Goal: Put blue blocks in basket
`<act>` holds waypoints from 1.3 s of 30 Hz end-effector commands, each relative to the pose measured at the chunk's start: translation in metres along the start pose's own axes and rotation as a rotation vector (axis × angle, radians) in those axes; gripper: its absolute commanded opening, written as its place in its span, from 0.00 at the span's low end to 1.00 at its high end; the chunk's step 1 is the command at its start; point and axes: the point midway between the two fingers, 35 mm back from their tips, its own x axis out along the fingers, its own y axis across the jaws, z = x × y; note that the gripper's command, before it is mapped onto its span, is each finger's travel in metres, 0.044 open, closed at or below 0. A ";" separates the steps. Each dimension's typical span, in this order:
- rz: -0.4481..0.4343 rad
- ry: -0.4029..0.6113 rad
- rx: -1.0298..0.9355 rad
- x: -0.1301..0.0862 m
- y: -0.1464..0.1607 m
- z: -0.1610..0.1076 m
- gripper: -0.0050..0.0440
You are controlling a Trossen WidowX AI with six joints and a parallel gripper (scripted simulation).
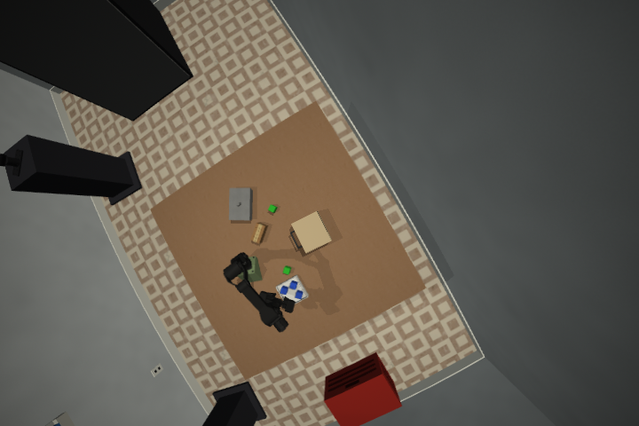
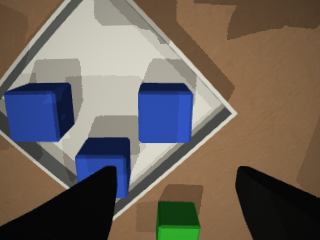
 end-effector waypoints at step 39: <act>0.155 -0.215 -1.922 -0.011 0.020 -0.170 0.40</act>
